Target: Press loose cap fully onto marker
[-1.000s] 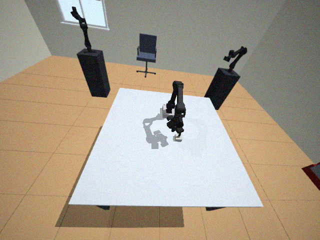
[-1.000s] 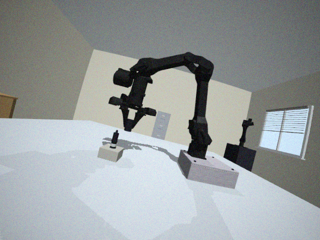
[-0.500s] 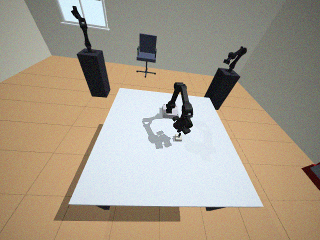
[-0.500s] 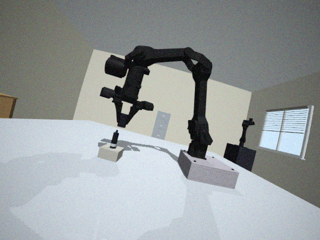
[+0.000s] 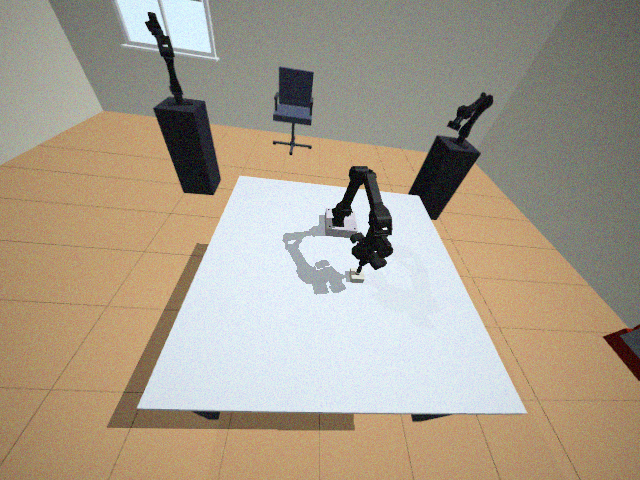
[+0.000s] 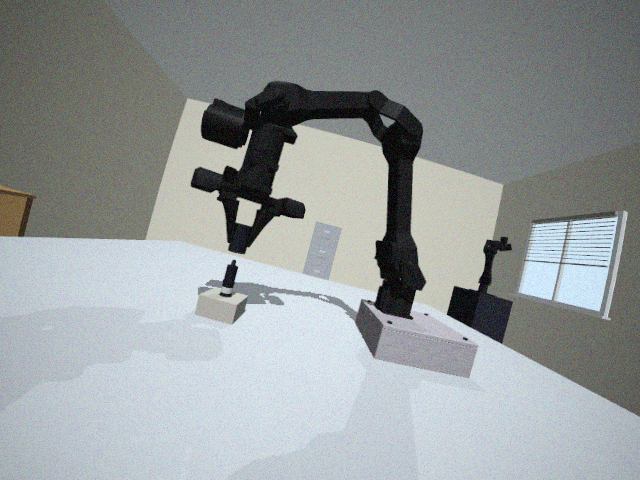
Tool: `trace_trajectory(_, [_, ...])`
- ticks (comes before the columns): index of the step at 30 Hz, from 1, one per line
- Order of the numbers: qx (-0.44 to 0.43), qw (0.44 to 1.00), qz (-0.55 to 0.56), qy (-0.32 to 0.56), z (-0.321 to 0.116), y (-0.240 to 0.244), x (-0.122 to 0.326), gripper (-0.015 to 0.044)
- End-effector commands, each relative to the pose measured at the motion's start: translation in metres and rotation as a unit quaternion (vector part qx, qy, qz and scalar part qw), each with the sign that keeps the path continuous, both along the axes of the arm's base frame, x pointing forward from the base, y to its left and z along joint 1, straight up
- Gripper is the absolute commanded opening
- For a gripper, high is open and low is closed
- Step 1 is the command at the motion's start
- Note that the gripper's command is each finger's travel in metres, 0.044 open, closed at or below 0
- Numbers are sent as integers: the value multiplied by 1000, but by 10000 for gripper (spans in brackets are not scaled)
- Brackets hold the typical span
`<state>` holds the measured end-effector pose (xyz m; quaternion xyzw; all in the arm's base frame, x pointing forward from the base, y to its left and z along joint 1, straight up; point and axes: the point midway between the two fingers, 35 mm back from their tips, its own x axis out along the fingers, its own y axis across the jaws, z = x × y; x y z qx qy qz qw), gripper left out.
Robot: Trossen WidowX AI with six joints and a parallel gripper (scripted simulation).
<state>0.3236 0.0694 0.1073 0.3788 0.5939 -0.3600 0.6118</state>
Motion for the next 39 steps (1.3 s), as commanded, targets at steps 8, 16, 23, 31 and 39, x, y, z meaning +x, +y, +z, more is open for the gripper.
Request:
trace_trajectory(8, [-1,1000,-2,1,-15,1,1,0])
trace_trajectory(16, [-1,1000,-2,1,-28,1,2,0])
trace_trajectory(23, [-1,1000,-2,1,-39,1,2,0])
trace_trajectory(31, [-1,1000,-2,1,-52,1,1,0])
trace_trajectory(39, [-2,1000,0,-2,-52,0,2,26])
